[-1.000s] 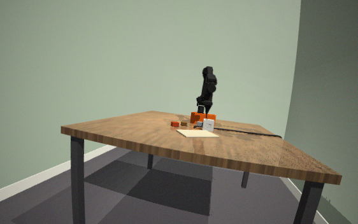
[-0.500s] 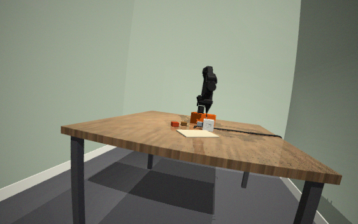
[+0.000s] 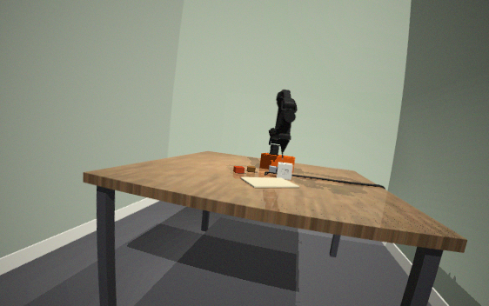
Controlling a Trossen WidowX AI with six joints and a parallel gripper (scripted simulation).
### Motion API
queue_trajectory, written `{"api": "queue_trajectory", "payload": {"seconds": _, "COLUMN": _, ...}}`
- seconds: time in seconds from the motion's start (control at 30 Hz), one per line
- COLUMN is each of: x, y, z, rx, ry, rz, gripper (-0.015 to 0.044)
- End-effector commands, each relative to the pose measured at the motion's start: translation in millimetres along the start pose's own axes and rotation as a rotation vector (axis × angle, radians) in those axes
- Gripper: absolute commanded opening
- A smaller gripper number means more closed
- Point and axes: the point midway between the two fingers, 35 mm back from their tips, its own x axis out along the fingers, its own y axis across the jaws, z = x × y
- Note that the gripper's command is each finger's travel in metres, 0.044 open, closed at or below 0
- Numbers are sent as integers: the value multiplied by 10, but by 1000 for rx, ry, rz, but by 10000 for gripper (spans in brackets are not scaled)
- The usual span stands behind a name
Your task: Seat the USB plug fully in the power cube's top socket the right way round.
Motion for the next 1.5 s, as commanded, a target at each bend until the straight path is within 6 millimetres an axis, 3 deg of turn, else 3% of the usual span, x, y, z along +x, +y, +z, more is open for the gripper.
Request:
{"api": "queue_trajectory", "payload": {"seconds": 0.0, "x": -47, "y": 11, "z": -2, "rx": -2, "ry": 1, "rz": 6, "gripper": 0}}
{"api": "queue_trajectory", "payload": {"seconds": 0.3, "x": -23, "y": 3, "z": -1, "rx": -86, "ry": 0, "rz": 2, "gripper": 0}}
{"api": "queue_trajectory", "payload": {"seconds": 1.47, "x": -18, "y": 2, "z": -1, "rx": -1008, "ry": -1, "rz": 1, "gripper": 0}}
